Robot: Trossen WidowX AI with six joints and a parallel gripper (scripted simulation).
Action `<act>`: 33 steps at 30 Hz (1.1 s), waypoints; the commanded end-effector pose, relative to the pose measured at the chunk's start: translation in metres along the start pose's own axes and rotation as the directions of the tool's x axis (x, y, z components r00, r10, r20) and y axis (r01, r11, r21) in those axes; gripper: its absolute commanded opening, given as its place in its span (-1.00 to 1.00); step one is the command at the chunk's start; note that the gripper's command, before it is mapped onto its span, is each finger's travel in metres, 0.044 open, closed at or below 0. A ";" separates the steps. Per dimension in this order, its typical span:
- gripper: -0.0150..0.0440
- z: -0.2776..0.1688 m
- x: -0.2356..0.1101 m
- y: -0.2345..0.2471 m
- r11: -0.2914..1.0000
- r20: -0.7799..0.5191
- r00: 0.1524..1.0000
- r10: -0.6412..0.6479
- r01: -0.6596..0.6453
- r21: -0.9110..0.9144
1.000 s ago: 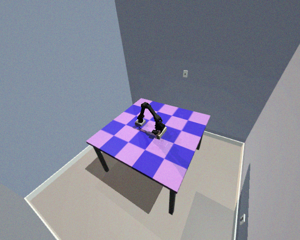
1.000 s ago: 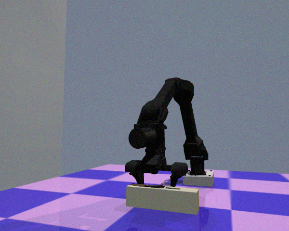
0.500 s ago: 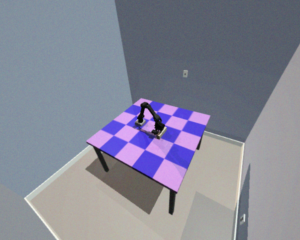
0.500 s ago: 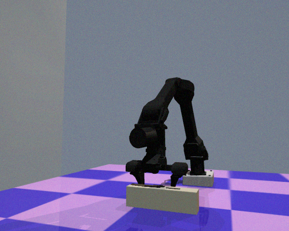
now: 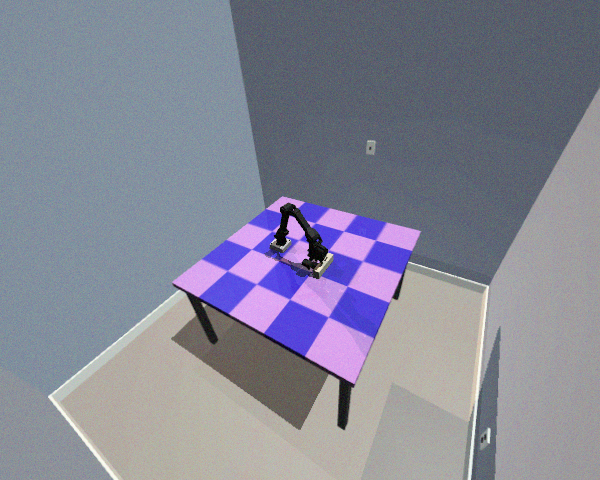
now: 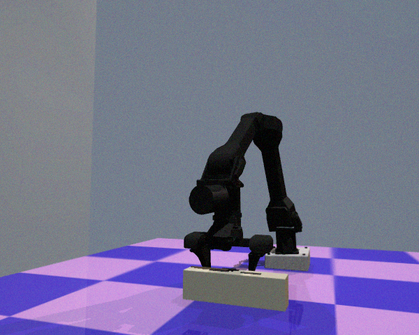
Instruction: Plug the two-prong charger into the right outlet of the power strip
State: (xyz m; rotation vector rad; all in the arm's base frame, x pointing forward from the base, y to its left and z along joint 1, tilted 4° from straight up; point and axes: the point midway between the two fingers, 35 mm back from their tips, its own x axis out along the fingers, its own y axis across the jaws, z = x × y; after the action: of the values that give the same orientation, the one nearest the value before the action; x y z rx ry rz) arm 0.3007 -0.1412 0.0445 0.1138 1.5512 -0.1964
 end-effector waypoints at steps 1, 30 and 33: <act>1.00 -0.005 0.000 0.000 1.000 0.003 1.000 0.004 -0.004 -0.003; 1.00 -0.037 0.003 0.000 1.000 0.001 1.000 0.004 -0.004 -0.003; 1.00 -0.041 0.003 0.000 1.000 0.001 1.000 0.004 -0.004 -0.003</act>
State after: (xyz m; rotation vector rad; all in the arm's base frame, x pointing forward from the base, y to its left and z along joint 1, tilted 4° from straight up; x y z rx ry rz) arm 0.2645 -0.1349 0.0411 0.1138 1.5532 -0.1963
